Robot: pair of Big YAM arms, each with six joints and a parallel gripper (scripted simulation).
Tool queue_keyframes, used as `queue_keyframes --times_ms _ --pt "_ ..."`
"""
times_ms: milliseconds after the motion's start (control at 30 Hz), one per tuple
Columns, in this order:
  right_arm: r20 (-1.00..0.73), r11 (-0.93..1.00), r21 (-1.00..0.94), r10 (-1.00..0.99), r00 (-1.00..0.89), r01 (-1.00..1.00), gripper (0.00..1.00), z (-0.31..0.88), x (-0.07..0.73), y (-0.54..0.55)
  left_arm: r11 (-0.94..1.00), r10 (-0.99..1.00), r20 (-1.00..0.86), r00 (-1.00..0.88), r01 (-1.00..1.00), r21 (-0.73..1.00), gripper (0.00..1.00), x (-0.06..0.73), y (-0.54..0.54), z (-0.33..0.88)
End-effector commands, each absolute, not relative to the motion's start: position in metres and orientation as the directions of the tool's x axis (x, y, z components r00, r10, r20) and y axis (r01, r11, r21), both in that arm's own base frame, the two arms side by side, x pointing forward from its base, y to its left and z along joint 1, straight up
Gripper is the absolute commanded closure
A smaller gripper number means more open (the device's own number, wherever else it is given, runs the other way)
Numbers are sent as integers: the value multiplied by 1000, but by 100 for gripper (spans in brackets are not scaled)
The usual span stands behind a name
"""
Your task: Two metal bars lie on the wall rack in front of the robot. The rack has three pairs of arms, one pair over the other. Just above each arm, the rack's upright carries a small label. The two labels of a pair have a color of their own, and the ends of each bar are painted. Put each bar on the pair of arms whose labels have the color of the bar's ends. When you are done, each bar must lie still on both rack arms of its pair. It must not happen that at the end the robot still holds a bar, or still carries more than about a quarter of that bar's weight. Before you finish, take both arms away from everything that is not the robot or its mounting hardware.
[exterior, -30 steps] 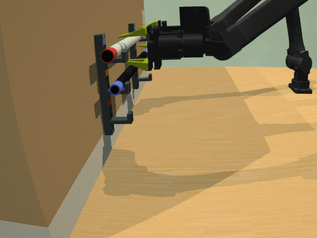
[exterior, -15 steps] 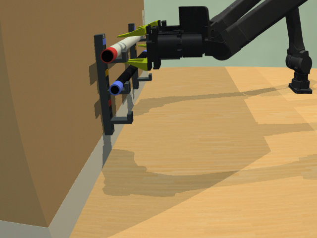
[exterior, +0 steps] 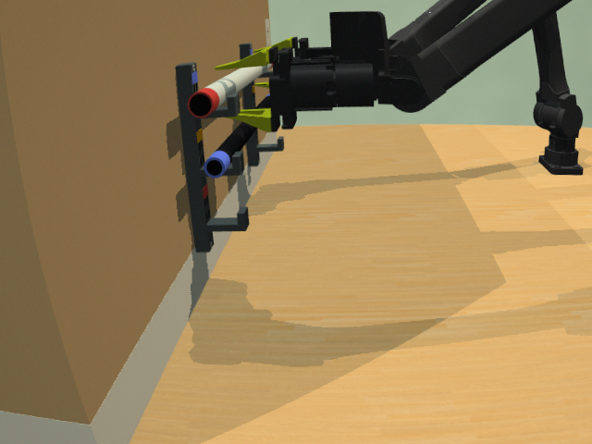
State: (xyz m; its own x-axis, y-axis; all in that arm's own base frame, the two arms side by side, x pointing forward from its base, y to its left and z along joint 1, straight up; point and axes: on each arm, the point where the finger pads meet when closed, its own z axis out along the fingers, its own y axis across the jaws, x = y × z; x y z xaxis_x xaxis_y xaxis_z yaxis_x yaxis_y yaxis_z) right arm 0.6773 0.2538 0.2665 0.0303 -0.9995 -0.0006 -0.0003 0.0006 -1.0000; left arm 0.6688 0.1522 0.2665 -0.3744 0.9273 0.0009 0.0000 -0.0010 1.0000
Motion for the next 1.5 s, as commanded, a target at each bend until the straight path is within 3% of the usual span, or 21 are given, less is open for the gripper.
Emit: queue_keyframes --times_ms 0,333,1467 --pt "-40 41 -998 -999 24 49 36 297 695 254 -3 922 -6 -386 -22 1000 37 684 166 280" --pt "-39 40 -998 -999 24 49 36 297 696 253 -2 922 -6 -386 -21 1000 37 685 166 280" --pt "-39 40 -998 -999 24 49 79 297 697 253 -2 922 -7 -386 -22 1000 79 686 166 280"
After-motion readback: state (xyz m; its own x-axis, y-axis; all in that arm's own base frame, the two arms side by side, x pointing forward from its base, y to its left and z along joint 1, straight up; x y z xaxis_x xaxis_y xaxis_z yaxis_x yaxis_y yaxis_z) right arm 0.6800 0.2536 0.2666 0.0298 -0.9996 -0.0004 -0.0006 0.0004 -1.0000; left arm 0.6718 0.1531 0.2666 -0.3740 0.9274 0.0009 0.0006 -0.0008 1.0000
